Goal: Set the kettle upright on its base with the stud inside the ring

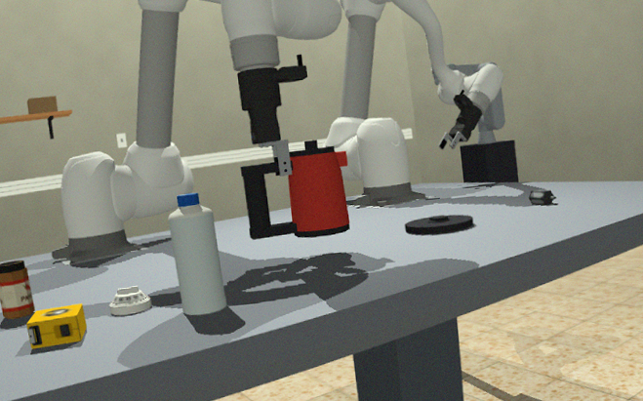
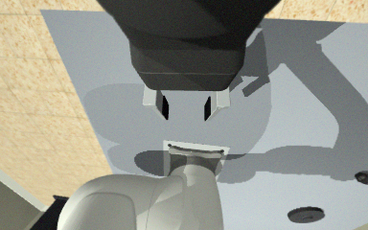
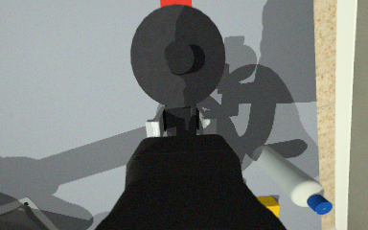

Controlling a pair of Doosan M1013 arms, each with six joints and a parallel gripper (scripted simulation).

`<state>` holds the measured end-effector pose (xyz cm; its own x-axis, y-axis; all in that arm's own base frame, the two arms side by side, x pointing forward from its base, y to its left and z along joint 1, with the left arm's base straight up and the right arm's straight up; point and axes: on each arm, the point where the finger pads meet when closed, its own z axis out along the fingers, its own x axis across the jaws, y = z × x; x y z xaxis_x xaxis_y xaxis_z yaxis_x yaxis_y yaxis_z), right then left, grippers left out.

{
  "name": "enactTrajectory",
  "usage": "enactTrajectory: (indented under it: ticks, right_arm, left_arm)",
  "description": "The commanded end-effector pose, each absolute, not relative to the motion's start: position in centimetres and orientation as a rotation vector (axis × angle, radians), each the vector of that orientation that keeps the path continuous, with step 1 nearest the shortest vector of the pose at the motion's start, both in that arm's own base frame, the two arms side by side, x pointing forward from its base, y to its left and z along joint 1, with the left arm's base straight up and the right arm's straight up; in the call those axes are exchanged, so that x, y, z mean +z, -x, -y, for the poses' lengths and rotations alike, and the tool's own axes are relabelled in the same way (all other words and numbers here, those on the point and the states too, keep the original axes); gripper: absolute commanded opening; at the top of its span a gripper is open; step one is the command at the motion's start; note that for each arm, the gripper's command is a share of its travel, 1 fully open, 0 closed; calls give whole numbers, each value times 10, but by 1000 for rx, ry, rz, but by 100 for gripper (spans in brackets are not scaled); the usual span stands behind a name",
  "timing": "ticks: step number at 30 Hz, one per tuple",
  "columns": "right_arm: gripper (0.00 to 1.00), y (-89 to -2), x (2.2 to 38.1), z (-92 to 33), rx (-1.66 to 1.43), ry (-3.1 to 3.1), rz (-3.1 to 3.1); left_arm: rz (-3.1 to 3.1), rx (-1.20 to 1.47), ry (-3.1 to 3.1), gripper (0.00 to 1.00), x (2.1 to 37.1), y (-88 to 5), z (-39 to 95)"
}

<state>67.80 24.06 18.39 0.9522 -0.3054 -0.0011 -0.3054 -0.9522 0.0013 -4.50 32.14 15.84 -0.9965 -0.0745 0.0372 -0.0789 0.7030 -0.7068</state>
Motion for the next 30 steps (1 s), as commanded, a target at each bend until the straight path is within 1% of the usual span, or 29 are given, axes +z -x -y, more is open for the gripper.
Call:
enactTrajectory:
  ticks: [1, 30]
  right_arm:
    - [0, -678, 185, -241, 0, -3104, 486]
    - [0, -678, 185, -246, 0, -3104, 486]
  left_arm:
    - [2894, 1200, -130, 100, 159, 45, -322]
    - [2894, 1200, -130, 100, 159, 45, -322]
